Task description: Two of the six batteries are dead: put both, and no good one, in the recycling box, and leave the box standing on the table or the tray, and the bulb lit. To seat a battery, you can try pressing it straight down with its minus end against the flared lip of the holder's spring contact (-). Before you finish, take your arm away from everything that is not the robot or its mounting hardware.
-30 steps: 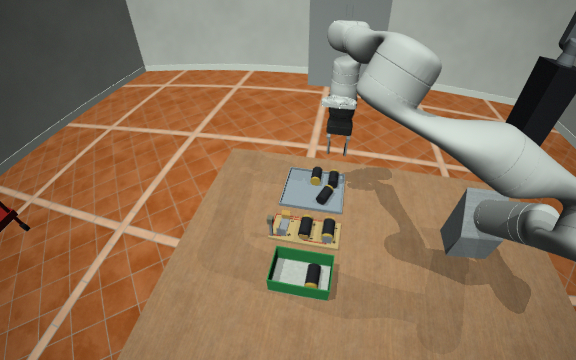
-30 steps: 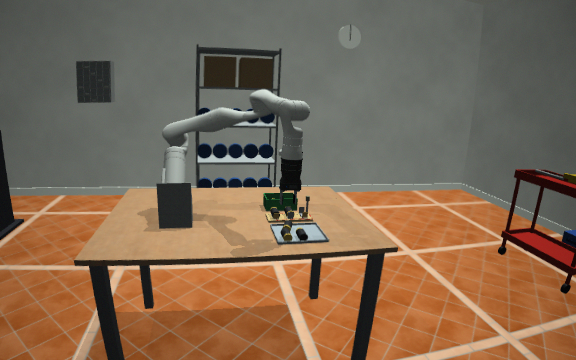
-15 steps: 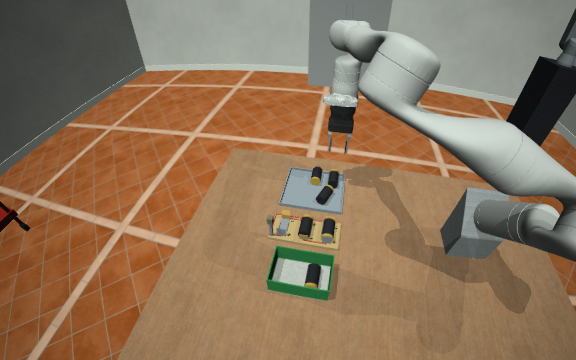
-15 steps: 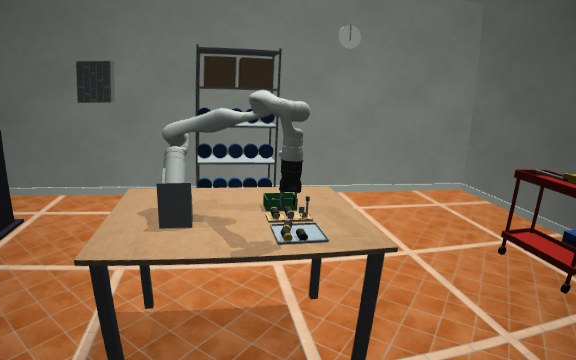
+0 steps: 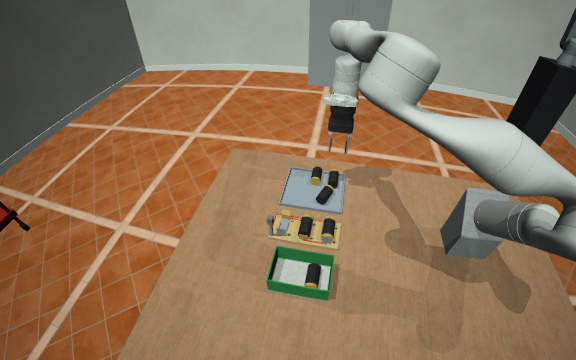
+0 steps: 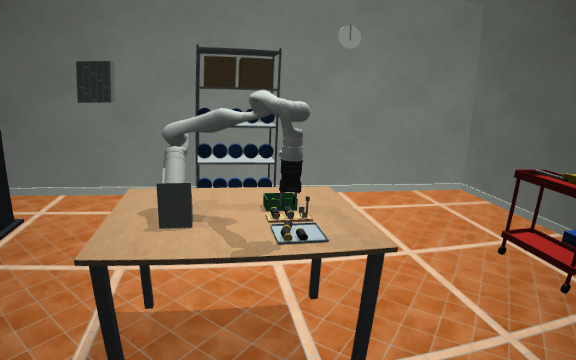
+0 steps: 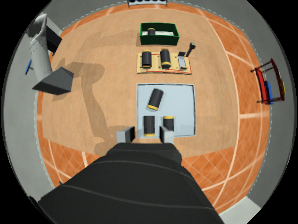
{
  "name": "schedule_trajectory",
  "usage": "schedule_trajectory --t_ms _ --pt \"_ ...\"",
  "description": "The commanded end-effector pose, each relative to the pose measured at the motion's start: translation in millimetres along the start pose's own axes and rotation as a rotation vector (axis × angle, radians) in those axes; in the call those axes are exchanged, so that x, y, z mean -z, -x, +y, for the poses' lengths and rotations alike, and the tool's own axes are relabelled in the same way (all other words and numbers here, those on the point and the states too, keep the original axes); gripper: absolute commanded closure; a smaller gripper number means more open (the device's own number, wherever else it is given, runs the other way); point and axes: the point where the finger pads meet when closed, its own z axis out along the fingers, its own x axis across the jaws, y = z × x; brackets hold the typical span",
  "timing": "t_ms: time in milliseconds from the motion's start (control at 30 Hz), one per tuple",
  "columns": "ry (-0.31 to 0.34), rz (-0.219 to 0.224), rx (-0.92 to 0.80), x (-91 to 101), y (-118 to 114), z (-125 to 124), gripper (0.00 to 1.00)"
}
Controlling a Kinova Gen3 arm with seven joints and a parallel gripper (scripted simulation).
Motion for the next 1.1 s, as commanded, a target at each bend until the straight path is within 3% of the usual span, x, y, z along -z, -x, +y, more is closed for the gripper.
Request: schedule_trajectory --t_ms 0,267,500,567,667,1067 --pt "0.001 0.002 0.0 1.3 0 0 0.1" --pt "0.001 0.002 0.0 -3.4 0 0 0.1" --pt "0.001 0.002 0.0 -66.0 0 0 0.1" --pt "0.001 0.002 0.0 -66.0 0 0 0.1" --pt "0.001 0.002 0.0 -83.4 -1 0 0.1" --pt "0.001 0.002 0.0 -85.2 -1 0 0.1"
